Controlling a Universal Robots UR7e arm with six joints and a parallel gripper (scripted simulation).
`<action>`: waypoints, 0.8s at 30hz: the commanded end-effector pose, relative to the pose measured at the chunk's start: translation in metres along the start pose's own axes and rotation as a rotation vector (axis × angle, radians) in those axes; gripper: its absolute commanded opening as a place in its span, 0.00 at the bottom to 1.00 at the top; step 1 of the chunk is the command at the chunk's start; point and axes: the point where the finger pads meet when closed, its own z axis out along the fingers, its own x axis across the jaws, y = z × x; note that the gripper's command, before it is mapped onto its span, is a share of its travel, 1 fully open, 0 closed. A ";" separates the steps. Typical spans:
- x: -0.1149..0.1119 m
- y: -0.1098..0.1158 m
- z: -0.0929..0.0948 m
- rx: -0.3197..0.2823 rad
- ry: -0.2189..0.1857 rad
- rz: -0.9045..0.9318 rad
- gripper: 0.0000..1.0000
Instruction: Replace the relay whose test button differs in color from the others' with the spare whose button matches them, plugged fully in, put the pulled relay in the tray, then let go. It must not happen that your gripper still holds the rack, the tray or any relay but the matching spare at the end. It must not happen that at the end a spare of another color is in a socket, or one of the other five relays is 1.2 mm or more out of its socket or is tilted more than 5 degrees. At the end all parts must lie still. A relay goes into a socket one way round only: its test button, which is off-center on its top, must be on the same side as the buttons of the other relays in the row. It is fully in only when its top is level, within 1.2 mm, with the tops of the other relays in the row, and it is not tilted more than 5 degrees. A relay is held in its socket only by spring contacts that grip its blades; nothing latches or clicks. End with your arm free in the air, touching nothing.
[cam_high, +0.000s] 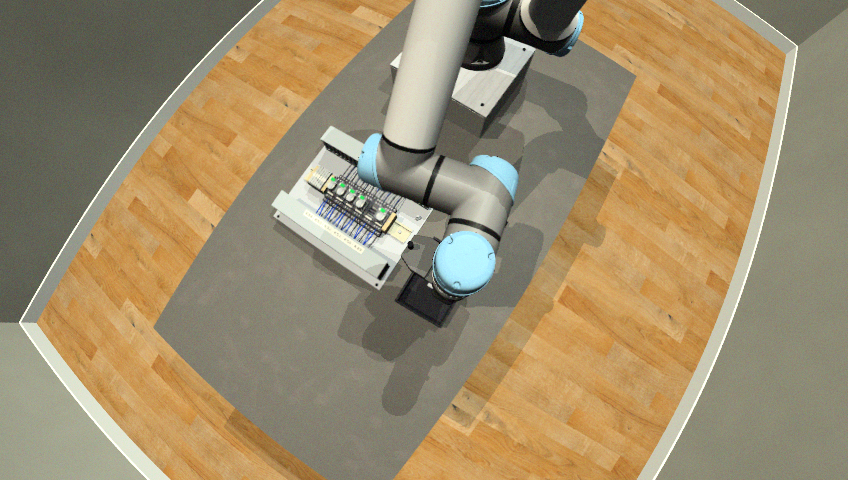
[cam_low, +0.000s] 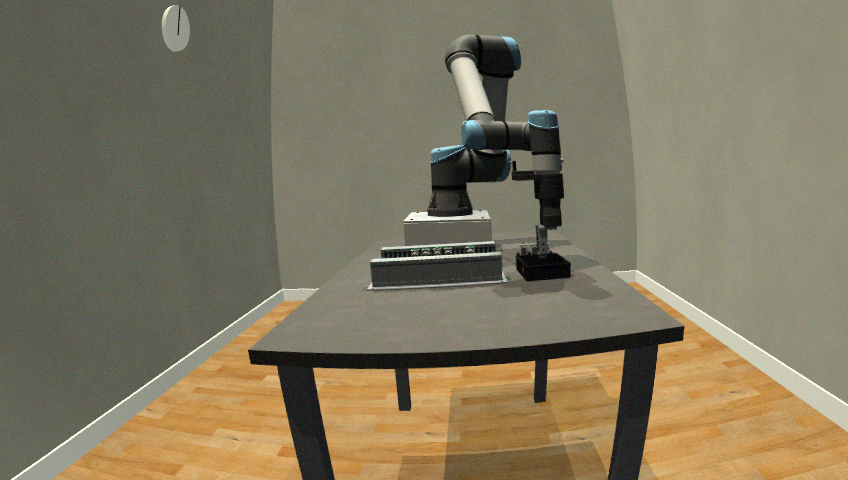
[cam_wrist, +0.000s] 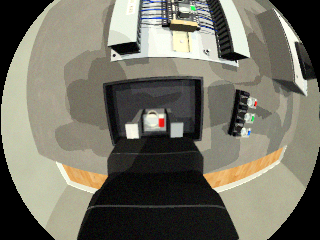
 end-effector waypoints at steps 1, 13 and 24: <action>-0.002 0.000 0.013 -0.001 -0.003 0.000 0.00; -0.002 -0.001 0.030 -0.001 -0.003 0.000 0.00; -0.002 -0.001 0.035 -0.001 -0.003 0.000 0.00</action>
